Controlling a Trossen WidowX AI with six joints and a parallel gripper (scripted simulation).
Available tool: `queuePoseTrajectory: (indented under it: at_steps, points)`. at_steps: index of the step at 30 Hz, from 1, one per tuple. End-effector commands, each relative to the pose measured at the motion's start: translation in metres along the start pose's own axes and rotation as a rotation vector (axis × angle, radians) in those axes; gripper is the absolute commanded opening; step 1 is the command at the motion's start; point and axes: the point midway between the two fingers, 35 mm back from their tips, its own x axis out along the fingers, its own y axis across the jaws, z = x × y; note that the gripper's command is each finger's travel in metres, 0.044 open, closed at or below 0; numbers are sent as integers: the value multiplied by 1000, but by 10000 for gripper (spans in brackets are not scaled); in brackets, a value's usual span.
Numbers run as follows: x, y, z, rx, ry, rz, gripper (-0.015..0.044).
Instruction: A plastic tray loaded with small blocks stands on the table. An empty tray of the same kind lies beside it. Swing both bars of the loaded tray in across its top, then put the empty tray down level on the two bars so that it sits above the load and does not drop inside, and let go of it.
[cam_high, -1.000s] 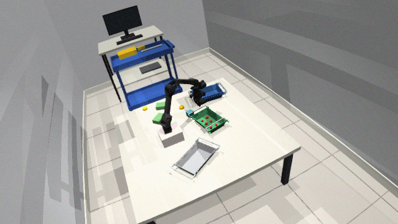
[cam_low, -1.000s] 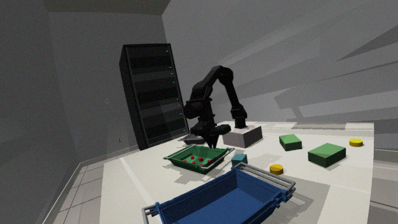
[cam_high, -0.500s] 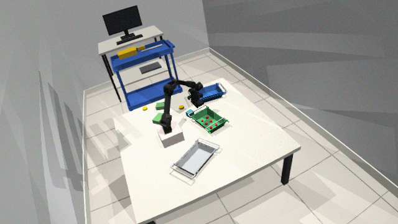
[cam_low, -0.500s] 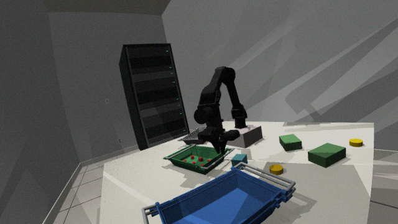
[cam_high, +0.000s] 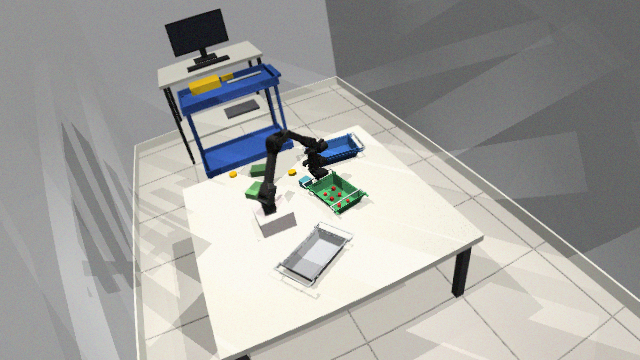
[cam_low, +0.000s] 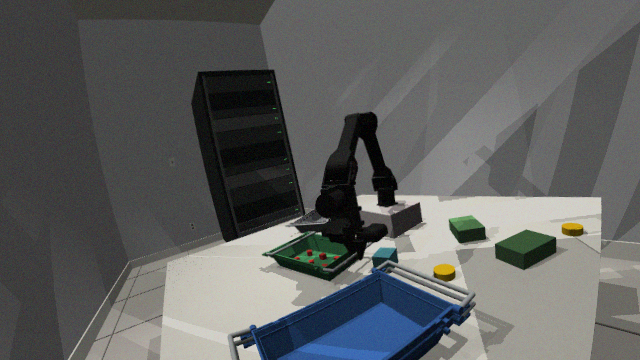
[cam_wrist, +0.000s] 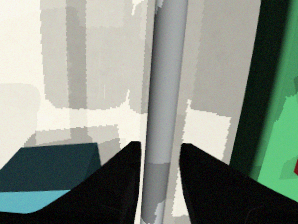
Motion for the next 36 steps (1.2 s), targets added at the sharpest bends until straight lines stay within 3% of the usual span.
queuePoseTrajectory:
  at_steps: [1, 15, 26, 36]
  points:
    - [-16, -9, 1, -1, -8, 0, 84]
    - [-30, -41, 1, -1, -8, -3, 84]
    - [-10, -73, 2, -1, -8, -5, 84]
    - [-60, -68, 5, -1, -8, -5, 84]
